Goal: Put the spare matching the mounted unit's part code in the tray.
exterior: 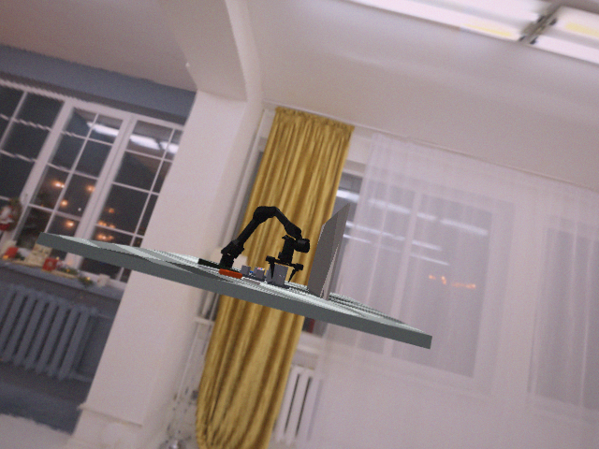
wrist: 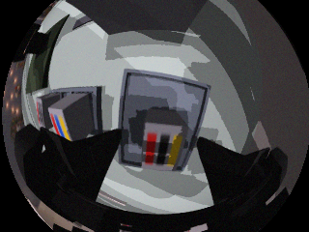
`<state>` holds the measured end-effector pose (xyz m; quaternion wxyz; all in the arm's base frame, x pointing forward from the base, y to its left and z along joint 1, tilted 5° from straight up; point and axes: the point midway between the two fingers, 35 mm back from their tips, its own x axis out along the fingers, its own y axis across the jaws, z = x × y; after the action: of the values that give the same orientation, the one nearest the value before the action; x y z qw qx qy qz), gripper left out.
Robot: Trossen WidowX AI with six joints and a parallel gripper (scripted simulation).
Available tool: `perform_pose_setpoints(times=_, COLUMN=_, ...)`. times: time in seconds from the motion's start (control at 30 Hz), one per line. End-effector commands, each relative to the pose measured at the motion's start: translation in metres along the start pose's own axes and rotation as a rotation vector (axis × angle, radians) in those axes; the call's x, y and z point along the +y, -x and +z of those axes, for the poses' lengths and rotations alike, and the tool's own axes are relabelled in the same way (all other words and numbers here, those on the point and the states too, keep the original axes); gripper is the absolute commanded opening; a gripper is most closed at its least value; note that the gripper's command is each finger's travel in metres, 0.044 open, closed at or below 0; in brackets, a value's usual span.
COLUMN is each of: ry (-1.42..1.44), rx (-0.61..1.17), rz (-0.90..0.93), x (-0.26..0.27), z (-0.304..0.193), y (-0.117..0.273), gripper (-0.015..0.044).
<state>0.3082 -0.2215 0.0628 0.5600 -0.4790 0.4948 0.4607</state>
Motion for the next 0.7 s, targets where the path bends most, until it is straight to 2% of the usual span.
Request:
perform_pose_setpoints(times=0.0, ry=0.000, rx=0.003, rz=-0.003, x=-0.003, z=-0.002, y=0.018, gripper=0.0440)
perform_pose_setpoints(times=0.23, ry=-0.004, rx=0.004, rz=0.001, x=0.000, z=0.000, y=0.104, gripper=0.0440)
perform_pose_setpoints(times=0.67, ry=-0.006, rx=0.009, rz=-0.013, x=-0.002, z=0.000, y=0.103, gripper=0.0440)
